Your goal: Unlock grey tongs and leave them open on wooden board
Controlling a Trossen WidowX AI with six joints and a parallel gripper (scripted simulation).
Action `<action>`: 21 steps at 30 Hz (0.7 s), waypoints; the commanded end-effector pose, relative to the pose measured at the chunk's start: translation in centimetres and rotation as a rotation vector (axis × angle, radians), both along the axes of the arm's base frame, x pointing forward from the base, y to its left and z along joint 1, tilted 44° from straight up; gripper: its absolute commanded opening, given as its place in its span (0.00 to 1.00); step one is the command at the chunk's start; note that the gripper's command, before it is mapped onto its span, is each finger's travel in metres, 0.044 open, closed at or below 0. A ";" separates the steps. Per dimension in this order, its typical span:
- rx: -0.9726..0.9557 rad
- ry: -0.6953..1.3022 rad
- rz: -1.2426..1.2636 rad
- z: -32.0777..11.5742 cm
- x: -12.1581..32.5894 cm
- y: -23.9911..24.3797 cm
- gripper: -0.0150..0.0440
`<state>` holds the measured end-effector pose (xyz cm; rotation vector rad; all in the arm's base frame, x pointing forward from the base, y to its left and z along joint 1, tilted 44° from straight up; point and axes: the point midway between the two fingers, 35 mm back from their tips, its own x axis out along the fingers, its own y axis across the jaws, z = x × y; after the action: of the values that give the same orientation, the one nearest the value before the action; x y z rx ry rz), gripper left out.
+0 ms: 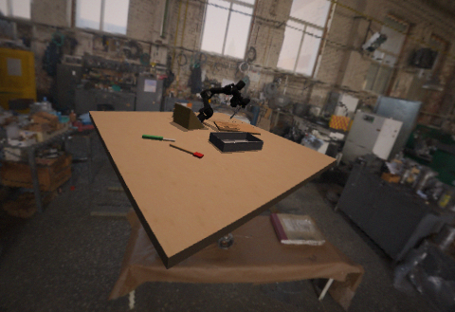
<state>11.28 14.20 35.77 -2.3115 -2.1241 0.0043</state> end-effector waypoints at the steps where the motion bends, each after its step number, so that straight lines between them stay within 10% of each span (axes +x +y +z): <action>1: 0.000 -0.008 0.004 0.0 -0.1 0.0 0.00; 21: -0.066 0.020 -0.082 2.4 2.1 1.5 0.00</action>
<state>12.78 15.35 37.67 -2.3887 -2.0618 0.0661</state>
